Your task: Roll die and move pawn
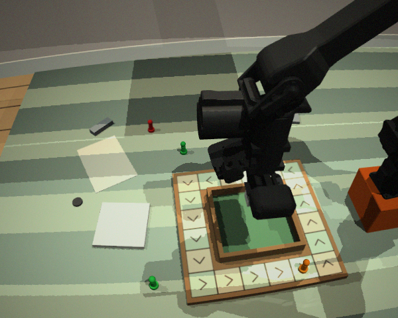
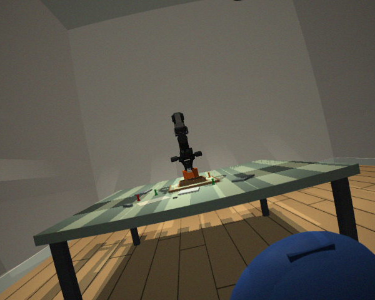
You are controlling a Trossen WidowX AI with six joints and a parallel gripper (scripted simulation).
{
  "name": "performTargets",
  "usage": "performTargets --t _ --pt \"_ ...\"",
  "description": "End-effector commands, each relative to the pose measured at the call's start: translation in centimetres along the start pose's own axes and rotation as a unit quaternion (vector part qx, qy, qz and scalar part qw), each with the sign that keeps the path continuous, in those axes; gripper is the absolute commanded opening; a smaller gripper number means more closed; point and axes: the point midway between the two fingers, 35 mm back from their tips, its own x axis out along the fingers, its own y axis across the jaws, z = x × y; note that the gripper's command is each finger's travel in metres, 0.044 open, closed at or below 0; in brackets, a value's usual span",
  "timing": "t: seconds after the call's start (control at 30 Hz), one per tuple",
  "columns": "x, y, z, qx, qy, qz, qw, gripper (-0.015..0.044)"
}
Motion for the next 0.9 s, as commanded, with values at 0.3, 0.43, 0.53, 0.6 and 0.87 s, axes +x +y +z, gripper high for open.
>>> performTargets --t 0.3,0.43,0.53,0.6,0.87 --pt "1.2 0.0 0.6 0.004 -0.200 0.003 0.980 0.0000" --pt "1.2 0.0 0.7 0.003 -0.266 0.002 0.964 0.0000" --pt "1.4 0.0 0.9 0.003 -0.314 0.002 0.949 0.0000" --pt "1.5 0.0 0.9 0.003 -0.346 0.001 0.938 0.0000" --pt "1.0 0.0 0.6 0.003 -0.386 0.001 0.923 0.0000"
